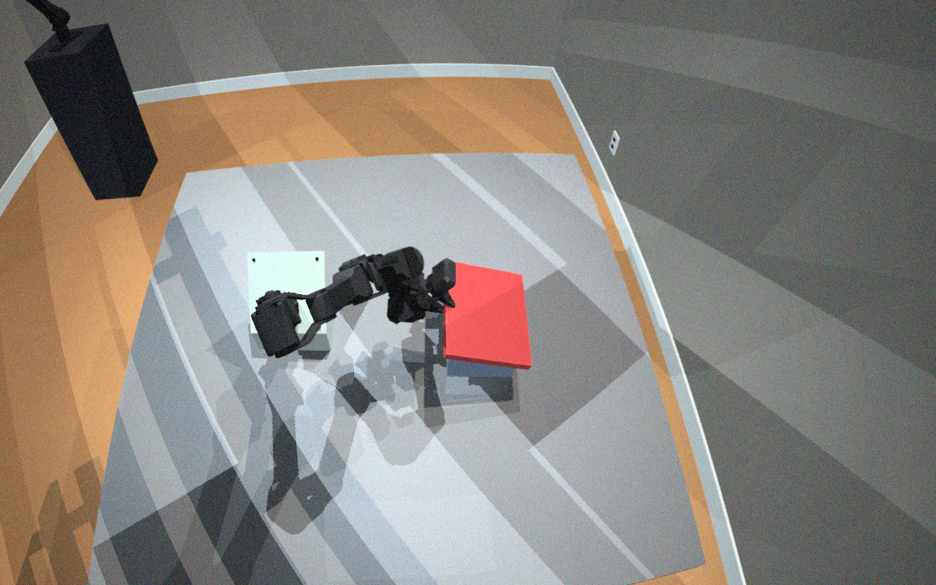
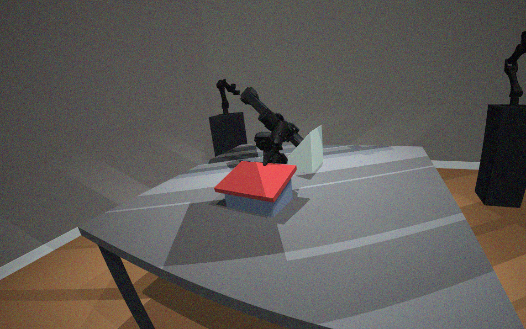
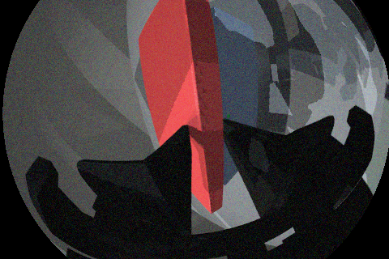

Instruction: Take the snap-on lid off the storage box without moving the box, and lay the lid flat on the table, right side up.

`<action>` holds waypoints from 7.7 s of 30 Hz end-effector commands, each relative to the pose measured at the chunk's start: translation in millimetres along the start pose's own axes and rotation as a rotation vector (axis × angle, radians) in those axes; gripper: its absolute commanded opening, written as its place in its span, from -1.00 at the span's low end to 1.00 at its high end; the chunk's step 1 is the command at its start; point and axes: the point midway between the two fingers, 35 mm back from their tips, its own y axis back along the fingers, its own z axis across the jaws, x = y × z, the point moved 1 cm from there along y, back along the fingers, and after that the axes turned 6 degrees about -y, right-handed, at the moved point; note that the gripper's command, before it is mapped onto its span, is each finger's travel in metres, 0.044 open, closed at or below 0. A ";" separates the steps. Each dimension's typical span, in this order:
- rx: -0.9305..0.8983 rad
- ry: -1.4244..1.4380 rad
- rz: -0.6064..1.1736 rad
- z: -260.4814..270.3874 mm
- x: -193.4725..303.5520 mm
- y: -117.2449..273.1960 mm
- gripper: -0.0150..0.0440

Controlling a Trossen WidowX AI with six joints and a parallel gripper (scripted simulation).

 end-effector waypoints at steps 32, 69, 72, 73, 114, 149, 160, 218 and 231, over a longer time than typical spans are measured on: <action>-0.007 -0.006 -0.001 52.2 5.2 14.9 -0.49; -0.007 -0.007 0.000 102.2 10.2 30.5 -0.49; -0.007 -0.007 0.000 105.1 10.6 33.0 -0.49; -0.007 -0.007 0.000 106.1 10.7 33.9 -0.49; -0.006 -0.006 0.000 118.9 -17.9 50.3 -0.49; -0.005 -0.003 -0.002 119.6 -87.6 57.6 -0.49; -0.005 -0.003 -0.002 119.9 -109.5 59.9 -0.49; -0.007 0.000 -0.006 121.8 -225.5 73.3 -0.49; -0.008 0.001 -0.007 122.4 -251.6 76.6 -0.49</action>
